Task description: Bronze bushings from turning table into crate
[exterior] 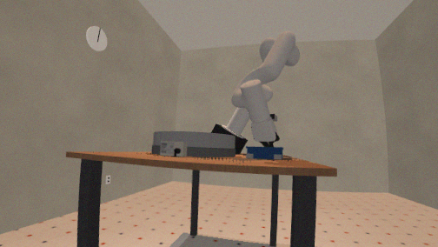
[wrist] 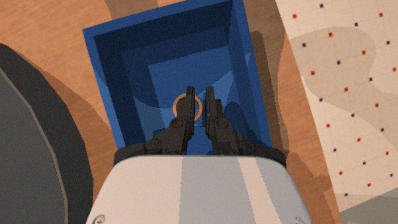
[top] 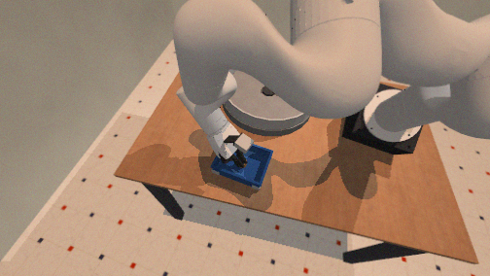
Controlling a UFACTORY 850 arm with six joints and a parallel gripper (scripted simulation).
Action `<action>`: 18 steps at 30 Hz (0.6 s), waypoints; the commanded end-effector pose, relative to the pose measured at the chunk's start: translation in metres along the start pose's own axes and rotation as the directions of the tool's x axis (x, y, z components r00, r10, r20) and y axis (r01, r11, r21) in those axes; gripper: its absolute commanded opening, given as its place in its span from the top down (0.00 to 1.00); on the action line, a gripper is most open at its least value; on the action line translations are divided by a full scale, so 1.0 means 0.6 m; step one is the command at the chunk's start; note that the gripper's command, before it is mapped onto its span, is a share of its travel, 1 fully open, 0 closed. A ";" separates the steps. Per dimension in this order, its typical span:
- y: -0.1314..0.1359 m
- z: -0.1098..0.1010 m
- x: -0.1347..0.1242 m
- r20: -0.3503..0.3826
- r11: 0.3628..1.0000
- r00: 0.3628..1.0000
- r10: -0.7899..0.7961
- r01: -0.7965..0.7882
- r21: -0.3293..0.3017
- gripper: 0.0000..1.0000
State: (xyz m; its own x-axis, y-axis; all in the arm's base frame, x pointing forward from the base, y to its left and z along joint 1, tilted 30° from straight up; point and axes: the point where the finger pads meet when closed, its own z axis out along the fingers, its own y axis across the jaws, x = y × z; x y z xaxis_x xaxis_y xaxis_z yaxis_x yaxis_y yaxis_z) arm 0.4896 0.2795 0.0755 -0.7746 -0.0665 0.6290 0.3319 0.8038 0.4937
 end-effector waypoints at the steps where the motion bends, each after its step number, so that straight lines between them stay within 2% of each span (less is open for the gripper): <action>1: 0.001 -0.004 0.002 0.001 1.000 1.000 -0.001 0.001 -0.001 0.88; 9: 0.001 -0.022 0.017 0.001 1.000 1.000 -0.001 0.001 -0.001 0.88; 18: 0.001 -0.074 0.060 0.001 1.000 1.000 -0.001 0.001 -0.001 0.88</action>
State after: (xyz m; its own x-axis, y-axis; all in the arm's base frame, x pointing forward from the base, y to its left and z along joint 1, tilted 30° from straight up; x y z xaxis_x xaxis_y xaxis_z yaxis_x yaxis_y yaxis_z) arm 0.4866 0.2594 0.1108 -0.7746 -0.0665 0.6289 0.3319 0.8038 0.4938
